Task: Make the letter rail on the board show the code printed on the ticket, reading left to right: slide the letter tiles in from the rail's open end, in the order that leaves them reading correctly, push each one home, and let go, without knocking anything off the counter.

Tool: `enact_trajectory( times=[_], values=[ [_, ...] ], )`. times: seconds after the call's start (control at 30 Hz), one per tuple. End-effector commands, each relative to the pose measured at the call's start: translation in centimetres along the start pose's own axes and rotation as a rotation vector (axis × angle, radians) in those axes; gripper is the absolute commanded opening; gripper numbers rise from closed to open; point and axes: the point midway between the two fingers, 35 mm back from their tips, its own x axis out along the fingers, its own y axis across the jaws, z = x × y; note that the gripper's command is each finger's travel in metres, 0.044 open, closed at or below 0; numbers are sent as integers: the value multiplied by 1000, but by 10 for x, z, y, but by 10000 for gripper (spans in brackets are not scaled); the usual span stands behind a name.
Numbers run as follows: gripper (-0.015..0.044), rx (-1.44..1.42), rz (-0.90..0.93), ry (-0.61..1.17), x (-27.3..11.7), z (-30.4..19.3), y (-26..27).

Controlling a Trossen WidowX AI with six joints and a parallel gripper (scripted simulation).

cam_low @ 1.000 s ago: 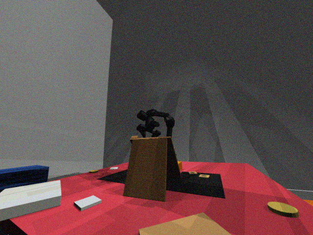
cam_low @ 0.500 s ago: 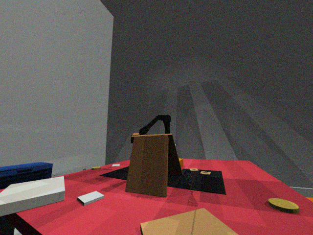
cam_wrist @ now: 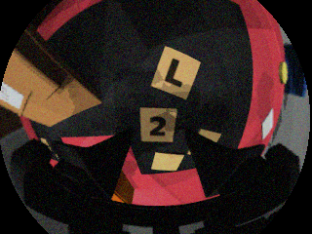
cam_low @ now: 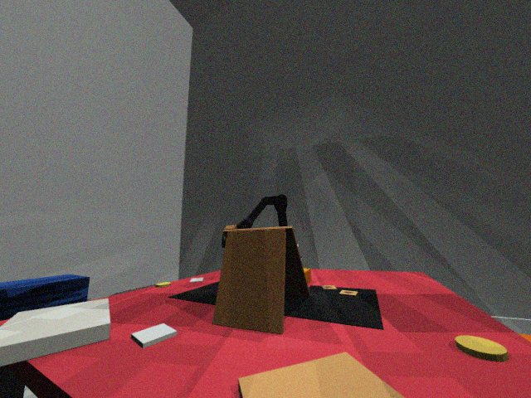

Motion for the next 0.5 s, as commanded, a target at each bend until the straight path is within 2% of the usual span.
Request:
enact_trajectory(
  times=[0.0, 0.47],
  values=[
    [340, 5, 5, 15, 11, -5, 1],
    [340, 5, 5, 15, 18, -5, 1]
  ],
)
